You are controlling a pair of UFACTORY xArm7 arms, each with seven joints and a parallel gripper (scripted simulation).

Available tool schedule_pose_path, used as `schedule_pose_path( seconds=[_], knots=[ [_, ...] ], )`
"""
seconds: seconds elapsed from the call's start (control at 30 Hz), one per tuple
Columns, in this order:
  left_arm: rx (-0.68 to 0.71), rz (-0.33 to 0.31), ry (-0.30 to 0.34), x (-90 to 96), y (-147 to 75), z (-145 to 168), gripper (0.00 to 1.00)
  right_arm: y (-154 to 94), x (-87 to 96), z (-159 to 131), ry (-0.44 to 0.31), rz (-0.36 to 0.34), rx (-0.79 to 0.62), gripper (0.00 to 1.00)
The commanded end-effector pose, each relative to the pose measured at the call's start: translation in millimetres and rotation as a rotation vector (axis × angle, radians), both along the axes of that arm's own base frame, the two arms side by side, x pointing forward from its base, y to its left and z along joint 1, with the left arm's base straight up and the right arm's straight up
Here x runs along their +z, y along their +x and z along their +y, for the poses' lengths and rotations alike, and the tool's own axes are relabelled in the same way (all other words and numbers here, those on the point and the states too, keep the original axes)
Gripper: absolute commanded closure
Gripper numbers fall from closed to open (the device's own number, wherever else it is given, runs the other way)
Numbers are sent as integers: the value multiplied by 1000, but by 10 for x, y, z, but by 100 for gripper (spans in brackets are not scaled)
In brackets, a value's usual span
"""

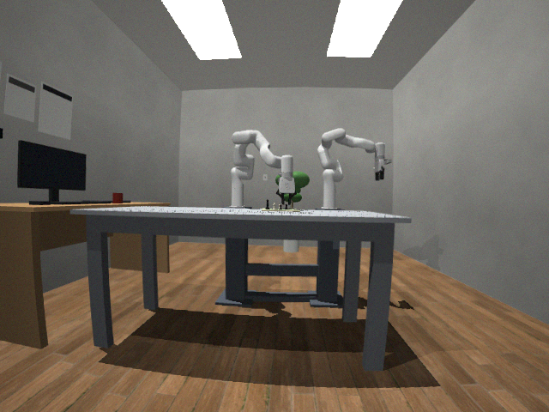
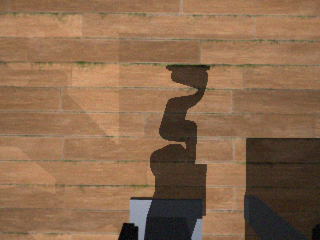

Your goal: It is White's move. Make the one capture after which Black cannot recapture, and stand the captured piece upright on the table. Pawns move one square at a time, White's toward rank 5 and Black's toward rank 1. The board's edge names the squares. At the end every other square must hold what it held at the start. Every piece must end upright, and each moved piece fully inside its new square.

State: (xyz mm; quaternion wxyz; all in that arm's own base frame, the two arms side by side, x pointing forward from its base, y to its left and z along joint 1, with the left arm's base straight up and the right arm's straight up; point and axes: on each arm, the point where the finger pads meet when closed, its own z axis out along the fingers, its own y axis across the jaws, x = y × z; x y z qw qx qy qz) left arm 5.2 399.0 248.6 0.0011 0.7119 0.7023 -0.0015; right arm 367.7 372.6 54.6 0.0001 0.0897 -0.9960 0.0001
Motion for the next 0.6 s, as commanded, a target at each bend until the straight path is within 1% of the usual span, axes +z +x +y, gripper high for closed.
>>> schedule_pose_path(
  seconds=[0.0, 0.23, 0.57],
  knots=[
    [0, -1, 4, 14, 2, 9, 0, 10, -71, 11, 3, -3, 0, 65],
    [0, -1, 4, 14, 2, 9, 0, 10, -187, 11, 3, -3, 0, 65],
    [0, -1, 4, 14, 2, 9, 0, 10, -216, 11, 3, -3, 0, 65]
  ],
)
